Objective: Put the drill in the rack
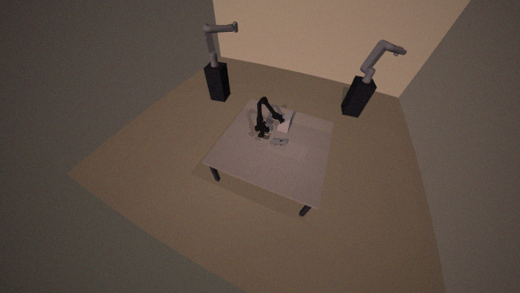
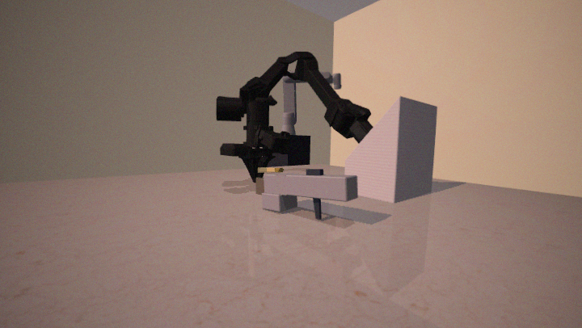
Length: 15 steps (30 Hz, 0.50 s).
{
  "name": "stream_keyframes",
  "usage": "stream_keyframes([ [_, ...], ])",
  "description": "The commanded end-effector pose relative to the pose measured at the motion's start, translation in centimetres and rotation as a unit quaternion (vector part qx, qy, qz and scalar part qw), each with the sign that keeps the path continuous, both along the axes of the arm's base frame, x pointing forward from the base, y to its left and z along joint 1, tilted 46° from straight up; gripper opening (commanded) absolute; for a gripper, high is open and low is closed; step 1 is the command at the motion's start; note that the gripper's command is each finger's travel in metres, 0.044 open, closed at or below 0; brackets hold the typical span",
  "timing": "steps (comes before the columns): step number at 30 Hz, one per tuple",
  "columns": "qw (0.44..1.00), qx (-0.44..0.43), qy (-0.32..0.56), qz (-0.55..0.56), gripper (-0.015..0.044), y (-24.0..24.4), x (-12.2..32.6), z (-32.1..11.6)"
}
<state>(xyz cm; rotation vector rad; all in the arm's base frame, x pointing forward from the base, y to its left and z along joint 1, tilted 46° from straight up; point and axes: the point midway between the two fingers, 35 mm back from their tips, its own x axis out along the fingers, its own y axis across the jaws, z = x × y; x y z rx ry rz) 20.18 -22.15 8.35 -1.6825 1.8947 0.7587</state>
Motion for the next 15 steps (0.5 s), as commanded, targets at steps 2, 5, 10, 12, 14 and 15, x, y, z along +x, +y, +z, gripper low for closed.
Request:
stream_keyframes([
  [2, 1.0, 0.003, 0.003, 0.001, 0.0, -0.45, -0.15, -0.56],
  [5, 1.0, 0.003, 0.003, 0.001, 0.0, -0.69, -0.18, -0.76],
  [10, 1.0, 0.003, 0.004, 0.001, 0.0, -1.05, -0.25, -1.11],
  [12, 1.0, 0.003, 0.004, 0.001, 0.0, -1.18, -0.28, -1.26],
  [14, 1.0, 0.003, 0.004, 0.001, 0.0, -1.28, -0.32, -1.4],
  [15, 1.0, 0.003, 0.004, 0.001, 0.0, -1.32, -0.35, -1.47],
])
